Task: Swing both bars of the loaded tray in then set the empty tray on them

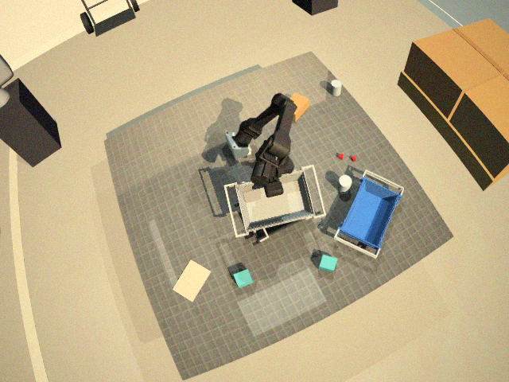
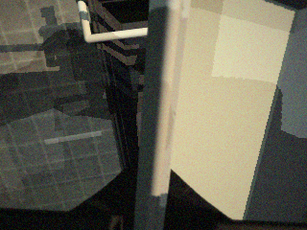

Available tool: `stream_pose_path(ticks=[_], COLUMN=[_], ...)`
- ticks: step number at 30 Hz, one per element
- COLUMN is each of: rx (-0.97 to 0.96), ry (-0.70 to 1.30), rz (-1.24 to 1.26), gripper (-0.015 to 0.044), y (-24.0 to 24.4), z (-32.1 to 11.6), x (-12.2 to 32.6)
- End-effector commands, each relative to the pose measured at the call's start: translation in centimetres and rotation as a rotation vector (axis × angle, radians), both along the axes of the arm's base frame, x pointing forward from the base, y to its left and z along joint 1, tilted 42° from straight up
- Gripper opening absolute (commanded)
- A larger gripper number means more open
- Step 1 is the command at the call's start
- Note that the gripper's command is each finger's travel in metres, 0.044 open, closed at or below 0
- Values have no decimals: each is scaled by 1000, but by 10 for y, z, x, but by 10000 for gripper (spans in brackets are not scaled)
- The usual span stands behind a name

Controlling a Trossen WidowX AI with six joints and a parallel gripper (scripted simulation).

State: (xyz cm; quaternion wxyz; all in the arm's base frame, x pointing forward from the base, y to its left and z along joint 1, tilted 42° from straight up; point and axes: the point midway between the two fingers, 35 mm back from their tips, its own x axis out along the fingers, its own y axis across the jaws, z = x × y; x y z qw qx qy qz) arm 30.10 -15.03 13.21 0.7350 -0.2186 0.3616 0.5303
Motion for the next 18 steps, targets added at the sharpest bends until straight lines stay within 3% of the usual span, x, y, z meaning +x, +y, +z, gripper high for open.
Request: stream_pose_path(ticks=[1, 18], rx=[-2, -6], ry=[-15, -20], rz=[-9, -14], gripper=[0, 0], y=[-2, 14], z=[3, 18], x=[-1, 1])
